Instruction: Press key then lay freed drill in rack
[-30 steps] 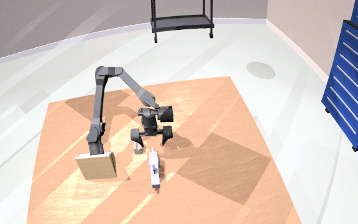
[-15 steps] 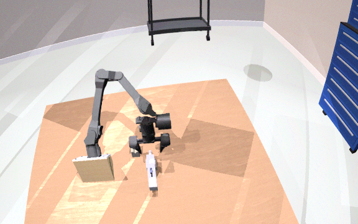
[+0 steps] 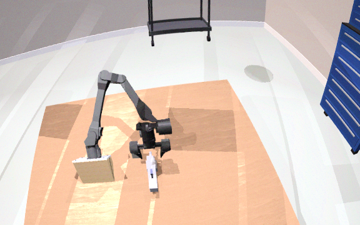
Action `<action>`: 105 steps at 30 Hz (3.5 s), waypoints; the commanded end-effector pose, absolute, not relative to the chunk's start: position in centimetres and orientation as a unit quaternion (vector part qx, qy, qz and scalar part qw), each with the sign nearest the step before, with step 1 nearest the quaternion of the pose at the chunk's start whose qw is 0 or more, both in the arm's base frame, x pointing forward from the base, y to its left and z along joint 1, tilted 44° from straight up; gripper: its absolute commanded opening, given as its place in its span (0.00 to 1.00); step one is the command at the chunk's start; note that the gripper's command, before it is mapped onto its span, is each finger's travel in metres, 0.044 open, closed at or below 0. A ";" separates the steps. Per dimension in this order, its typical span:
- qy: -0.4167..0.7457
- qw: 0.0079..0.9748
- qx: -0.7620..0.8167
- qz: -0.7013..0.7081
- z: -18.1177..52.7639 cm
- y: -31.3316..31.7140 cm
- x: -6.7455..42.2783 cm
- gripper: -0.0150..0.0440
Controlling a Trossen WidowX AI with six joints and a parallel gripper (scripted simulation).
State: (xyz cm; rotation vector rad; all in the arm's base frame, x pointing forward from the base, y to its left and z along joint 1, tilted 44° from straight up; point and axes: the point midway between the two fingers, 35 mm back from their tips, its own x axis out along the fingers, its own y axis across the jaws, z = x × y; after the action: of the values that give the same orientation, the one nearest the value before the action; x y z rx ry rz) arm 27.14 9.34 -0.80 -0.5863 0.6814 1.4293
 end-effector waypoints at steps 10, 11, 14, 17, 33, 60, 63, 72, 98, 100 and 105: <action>0.301 0.665 -0.260 0.633 -0.7 9.3 27.2 0.51; 0.301 0.665 -0.260 0.633 -0.7 9.3 27.2 0.47; 0.301 0.665 -0.260 0.633 -0.7 9.3 27.2 0.33; 0.301 0.665 -0.260 0.633 -0.7 9.3 27.2 0.27; 0.302 0.666 -0.255 0.633 0.0 10.0 27.2 0.25; 0.303 0.663 -0.256 0.635 2.2 12.1 27.4 0.39; 0.303 0.663 -0.256 0.635 2.2 12.1 27.4 0.52; 0.301 0.666 -0.255 0.633 1.9 12.0 27.4 0.92; 0.304 0.666 -0.255 0.632 0.8 11.5 27.3 0.87; 0.304 0.666 -0.255 0.632 0.8 11.5 27.3 0.78; 0.304 0.666 -0.255 0.632 0.8 11.5 27.3 0.56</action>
State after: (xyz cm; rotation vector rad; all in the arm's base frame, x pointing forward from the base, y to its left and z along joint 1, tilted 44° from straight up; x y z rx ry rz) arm 27.32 11.49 0.79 -0.5750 0.6858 1.4257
